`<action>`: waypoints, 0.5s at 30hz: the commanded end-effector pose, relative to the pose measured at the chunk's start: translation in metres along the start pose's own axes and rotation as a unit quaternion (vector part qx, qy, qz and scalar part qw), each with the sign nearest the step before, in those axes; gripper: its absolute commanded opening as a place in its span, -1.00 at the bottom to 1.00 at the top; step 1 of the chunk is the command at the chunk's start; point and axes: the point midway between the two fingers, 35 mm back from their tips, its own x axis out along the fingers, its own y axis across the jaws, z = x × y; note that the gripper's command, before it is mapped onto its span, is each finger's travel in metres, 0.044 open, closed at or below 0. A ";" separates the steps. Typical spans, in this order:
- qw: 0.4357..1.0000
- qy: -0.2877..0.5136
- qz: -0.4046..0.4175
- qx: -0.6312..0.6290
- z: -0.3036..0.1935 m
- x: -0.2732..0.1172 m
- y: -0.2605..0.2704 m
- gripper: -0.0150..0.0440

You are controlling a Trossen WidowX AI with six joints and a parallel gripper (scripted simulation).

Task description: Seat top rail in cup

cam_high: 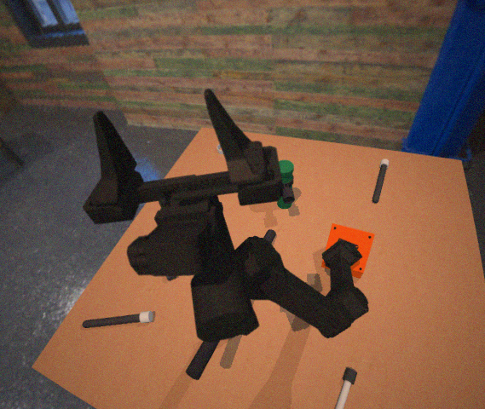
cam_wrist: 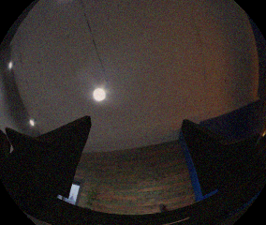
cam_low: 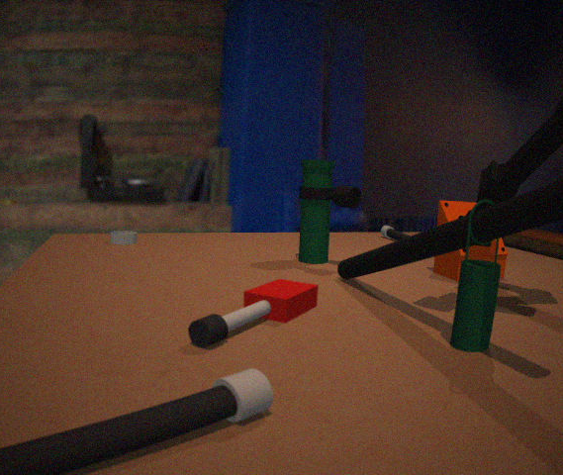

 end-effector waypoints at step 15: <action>0.872 0.276 0.292 -0.281 -0.235 -0.055 0.050 1.00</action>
